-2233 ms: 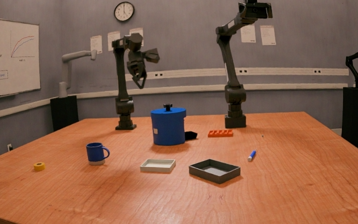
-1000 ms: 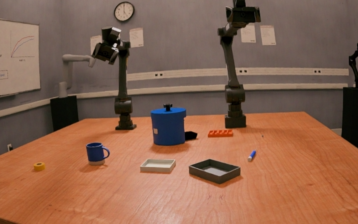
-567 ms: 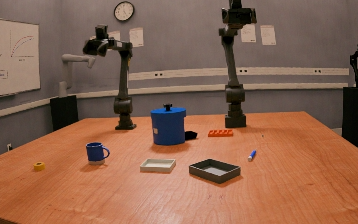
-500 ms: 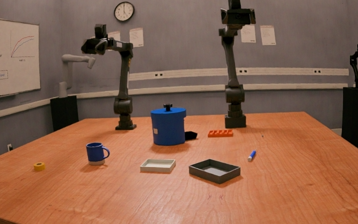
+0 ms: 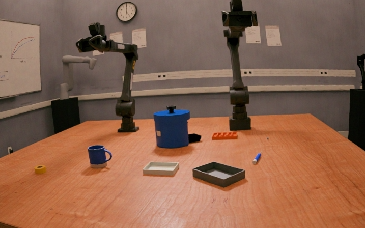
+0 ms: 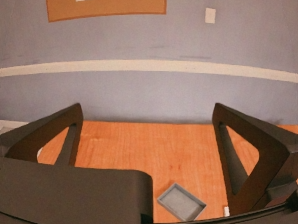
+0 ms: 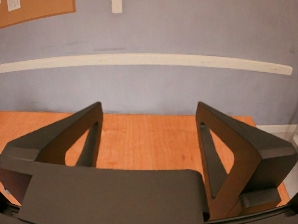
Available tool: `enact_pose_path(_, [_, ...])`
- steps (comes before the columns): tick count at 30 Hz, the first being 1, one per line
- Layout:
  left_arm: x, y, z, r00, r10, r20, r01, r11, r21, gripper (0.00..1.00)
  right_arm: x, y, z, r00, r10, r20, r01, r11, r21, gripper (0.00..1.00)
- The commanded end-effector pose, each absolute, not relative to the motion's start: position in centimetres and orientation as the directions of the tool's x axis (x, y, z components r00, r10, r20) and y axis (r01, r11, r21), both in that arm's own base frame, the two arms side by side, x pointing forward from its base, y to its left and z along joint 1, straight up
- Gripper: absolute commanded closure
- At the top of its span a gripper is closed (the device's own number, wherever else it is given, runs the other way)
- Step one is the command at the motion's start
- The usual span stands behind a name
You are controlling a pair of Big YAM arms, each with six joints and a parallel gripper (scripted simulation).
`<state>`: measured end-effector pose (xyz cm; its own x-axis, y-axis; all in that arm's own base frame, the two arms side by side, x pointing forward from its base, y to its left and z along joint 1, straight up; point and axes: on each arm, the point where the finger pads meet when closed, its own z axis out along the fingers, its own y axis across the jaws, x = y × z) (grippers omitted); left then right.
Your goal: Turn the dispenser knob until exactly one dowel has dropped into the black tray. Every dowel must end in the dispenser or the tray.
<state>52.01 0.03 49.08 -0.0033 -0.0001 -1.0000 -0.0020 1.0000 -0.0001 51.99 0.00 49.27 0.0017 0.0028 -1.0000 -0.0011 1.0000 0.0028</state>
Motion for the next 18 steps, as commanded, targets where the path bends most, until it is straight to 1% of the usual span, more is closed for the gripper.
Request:
enact_pose_path(1, [51.4, -0.9, 50.7, 0.036, -0.008, -0.999, 0.016, 1.000, -0.008, 0.00, 51.7, -0.9, 49.8, 0.031, 0.019, -0.999, 0.020, 1.000, 0.020, 0.31])
enact_pose_path(7, [52.0, -0.9, 49.9, 0.021, -0.007, -1.000, 0.018, 1.000, -0.007, 0.00, 51.2, -0.5, 53.3, 0.073, -0.014, -0.997, 0.009, 1.000, -0.014, 0.31])
enact_pose_path(18, [52.0, -0.9, 50.2, 0.026, -0.007, -1.000, 0.017, 1.000, -0.007, 0.00, 52.1, -0.4, 52.1, 0.051, -0.012, -0.999, 0.008, 1.000, -0.012, 0.31])
